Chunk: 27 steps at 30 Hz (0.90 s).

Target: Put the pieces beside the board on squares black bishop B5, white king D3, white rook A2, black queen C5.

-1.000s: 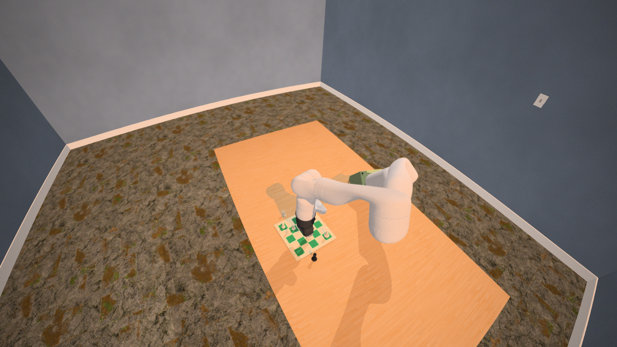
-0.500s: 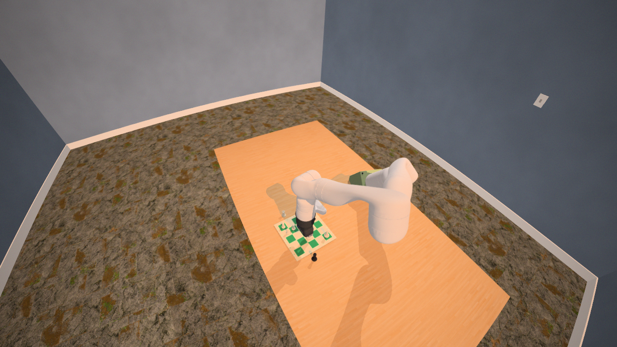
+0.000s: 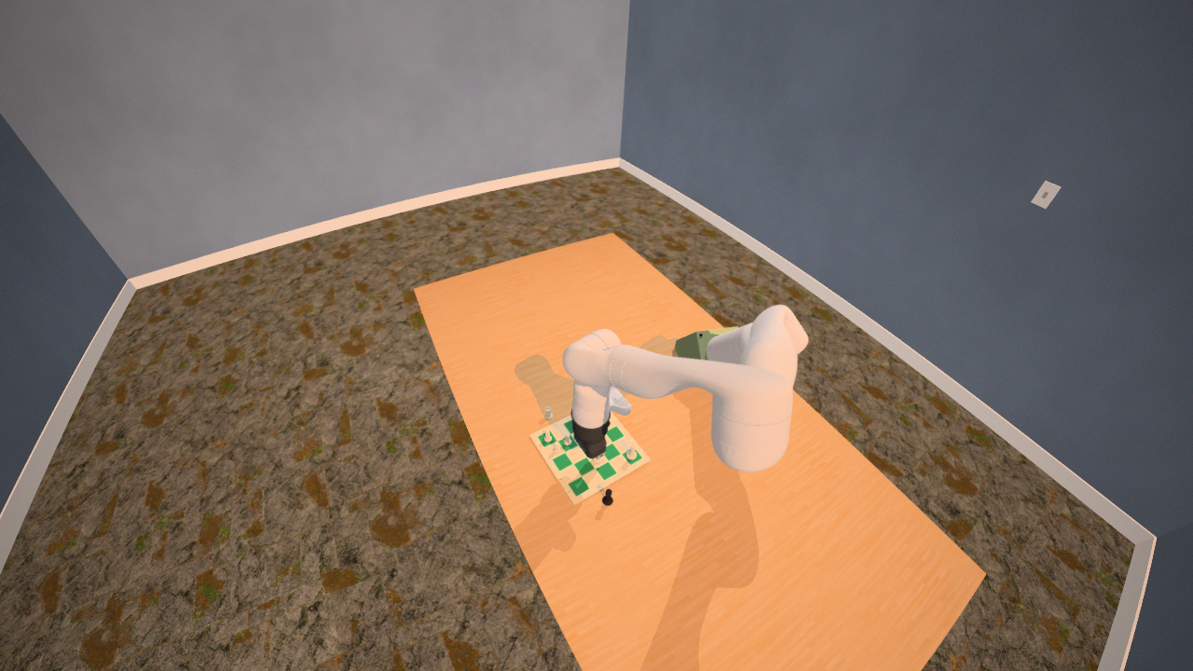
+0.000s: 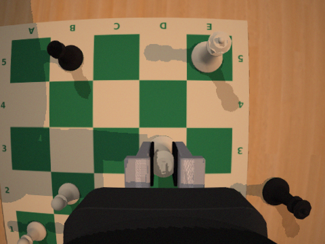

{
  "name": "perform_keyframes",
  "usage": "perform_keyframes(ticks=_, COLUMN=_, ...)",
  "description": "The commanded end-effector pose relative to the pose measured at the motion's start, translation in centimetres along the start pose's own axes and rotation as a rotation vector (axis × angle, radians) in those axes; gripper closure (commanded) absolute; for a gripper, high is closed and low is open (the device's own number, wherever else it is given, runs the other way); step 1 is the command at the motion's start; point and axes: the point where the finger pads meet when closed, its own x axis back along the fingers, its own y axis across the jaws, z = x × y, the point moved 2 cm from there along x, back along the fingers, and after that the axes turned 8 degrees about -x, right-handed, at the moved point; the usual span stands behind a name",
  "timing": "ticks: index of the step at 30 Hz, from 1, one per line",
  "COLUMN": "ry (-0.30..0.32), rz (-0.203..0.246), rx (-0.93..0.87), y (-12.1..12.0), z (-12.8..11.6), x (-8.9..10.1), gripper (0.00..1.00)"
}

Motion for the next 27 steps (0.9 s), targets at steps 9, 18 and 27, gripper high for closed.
perform_keyframes(ticks=9, ry=-0.002, rz=0.000, rx=0.000, y=-0.02, z=-0.05, x=0.07, gripper=1.00)
perform_keyframes(ticks=18, ry=-0.002, rz=0.000, rx=0.000, y=-0.02, z=-0.05, x=0.07, gripper=1.00)
perform_keyframes(ticks=27, ry=-0.002, rz=0.000, rx=0.000, y=-0.02, z=-0.05, x=0.07, gripper=0.84)
